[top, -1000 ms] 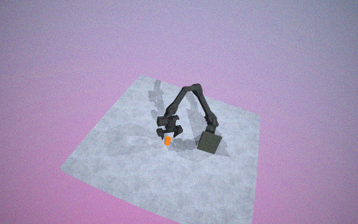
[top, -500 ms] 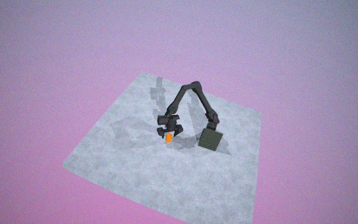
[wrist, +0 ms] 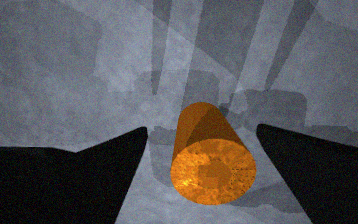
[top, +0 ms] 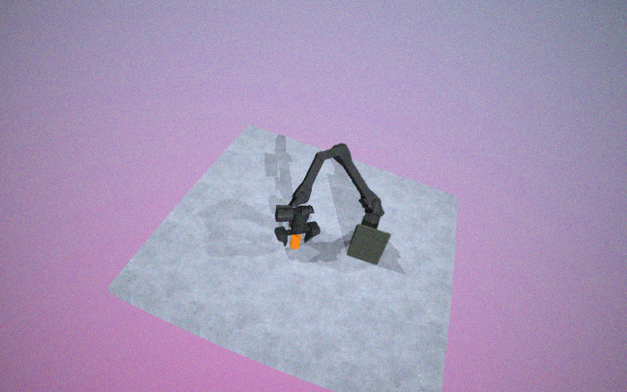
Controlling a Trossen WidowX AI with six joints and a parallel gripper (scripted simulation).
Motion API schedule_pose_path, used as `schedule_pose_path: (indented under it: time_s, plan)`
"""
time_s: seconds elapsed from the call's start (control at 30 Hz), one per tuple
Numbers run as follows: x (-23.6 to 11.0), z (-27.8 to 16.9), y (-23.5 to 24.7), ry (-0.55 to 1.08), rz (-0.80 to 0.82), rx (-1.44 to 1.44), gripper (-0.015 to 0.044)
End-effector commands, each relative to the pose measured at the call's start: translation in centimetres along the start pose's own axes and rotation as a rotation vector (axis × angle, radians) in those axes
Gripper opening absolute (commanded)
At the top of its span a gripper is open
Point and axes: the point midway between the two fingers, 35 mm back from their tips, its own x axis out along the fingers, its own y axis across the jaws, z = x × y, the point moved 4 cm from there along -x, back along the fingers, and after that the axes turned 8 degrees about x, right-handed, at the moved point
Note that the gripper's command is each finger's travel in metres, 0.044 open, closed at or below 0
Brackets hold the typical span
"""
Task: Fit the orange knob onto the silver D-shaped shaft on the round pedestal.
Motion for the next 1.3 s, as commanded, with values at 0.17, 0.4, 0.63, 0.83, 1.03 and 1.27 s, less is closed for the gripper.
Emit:
schedule_pose_path:
  time_s: [0.17, 0.4, 0.63, 0.83, 1.03, 1.27]
  plan:
    - [0.3, 0.0, -0.1, -0.005, 0.000, -0.007, 0.0282]
    - [0.3, 0.0, -0.1, -0.005, 0.000, -0.007, 0.0157]
    - [0.2, 0.0, 0.0, -0.005, 0.000, -0.007, 0.0052]
    - [-1.5, 0.0, 0.4, -0.001, 0.004, -0.008, 0.0000]
    - [-3.2, 0.0, 0.6, 0.002, 0.007, -0.009, 0.0000]
    - [-5.4, -0.1, 0.8, 0.005, 0.009, -0.010, 0.0000]
